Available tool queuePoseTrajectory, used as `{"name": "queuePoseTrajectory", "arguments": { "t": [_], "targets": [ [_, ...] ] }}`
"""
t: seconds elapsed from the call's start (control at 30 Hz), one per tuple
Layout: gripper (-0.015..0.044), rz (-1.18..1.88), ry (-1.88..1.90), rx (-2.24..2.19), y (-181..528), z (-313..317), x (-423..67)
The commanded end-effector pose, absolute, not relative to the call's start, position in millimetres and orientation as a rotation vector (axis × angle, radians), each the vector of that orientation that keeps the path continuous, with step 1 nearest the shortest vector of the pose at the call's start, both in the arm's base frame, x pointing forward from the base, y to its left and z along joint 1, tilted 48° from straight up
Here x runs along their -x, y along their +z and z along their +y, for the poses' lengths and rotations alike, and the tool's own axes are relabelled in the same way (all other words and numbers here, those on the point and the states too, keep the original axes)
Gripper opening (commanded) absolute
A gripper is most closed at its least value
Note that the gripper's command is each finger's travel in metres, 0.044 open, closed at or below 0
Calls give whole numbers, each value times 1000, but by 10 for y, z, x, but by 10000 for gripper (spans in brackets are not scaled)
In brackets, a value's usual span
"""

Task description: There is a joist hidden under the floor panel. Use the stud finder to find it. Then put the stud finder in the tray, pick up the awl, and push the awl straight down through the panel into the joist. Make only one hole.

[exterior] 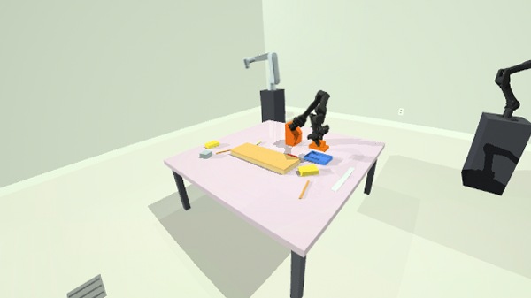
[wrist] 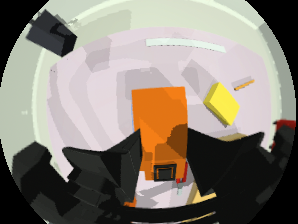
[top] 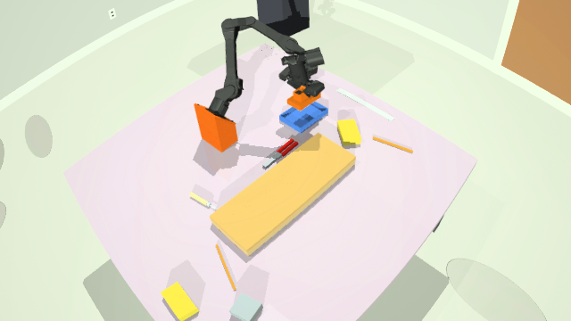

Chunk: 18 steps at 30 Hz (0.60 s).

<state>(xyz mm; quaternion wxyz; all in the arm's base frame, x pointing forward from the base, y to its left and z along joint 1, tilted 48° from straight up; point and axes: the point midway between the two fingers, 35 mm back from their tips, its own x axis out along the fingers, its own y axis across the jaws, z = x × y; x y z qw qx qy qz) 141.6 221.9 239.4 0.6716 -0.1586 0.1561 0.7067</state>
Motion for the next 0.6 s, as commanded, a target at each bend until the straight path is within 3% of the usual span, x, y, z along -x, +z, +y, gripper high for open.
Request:
{"name": "queuePoseTrajectory", "arguments": {
  "t": [0.0, 0.57],
  "targets": [
    [0, 356, 1586, 357, 2359, 2256, -1437],
    [0, 357, 1587, 359, 2194, 2439, -1437]
  ]
}}
